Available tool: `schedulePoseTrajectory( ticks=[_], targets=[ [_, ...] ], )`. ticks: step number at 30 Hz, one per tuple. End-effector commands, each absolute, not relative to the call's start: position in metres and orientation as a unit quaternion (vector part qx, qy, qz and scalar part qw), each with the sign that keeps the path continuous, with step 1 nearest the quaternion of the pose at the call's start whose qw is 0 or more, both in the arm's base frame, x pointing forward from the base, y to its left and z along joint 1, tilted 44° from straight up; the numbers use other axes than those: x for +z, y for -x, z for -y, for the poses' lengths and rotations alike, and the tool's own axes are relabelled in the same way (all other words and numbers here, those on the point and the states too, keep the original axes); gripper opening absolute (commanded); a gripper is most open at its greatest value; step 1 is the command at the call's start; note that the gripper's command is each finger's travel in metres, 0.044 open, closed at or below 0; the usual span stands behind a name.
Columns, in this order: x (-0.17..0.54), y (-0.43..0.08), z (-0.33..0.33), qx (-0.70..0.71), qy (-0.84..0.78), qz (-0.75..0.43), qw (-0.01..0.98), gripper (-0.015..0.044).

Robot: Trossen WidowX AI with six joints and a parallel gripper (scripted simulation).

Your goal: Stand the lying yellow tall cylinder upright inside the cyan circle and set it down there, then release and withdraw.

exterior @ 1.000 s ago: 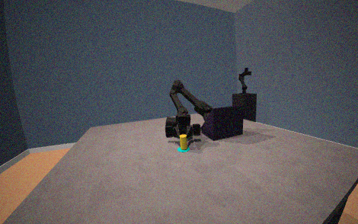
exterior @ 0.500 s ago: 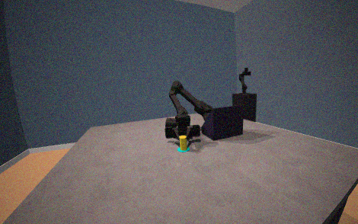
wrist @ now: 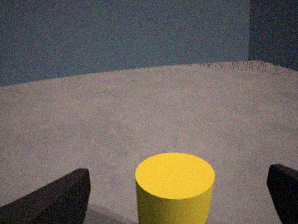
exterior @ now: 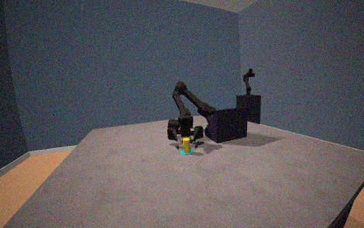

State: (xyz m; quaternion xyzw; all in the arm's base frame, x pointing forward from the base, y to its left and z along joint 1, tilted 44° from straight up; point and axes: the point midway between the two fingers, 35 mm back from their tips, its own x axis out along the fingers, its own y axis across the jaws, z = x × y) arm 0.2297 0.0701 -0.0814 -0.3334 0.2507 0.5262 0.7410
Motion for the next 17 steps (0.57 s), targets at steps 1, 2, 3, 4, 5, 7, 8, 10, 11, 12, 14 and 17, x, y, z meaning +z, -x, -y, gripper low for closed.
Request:
schedulePoseTrajectory(
  ticks=[1,2,3,4,5,7,8,10,11,12,14,17],
  targets=[
    [-0.07,-0.232,-0.08,0.526,0.335,-0.252,0.74,0.04],
    [-0.067,-0.232,-0.084,0.526,0.335,-0.252,0.74,0.04],
    [-0.063,-0.233,-0.087,0.527,0.336,-0.252,0.739,0.04],
    [-0.06,-0.233,-0.091,0.527,0.336,-0.251,0.739,0.04],
    [-0.056,-0.233,-0.094,0.527,0.336,-0.251,0.739,0.04],
    [-0.049,-0.233,-0.102,0.527,0.336,-0.25,0.74,0.04],
    [-0.045,-0.232,-0.105,0.527,0.336,-0.249,0.74,0.04],
    [-0.038,-0.231,-0.113,0.527,0.335,-0.247,0.741,0.04],
    [-0.034,-0.231,-0.116,0.527,0.335,-0.246,0.741,0.04],
    [-0.03,-0.23,-0.12,0.528,0.334,-0.245,0.742,0.04],
    [-0.024,-0.228,-0.127,0.528,0.332,-0.242,0.743,0.04],
    [-0.021,-0.227,-0.129,0.528,0.332,-0.242,0.743,0.04]
  ],
)
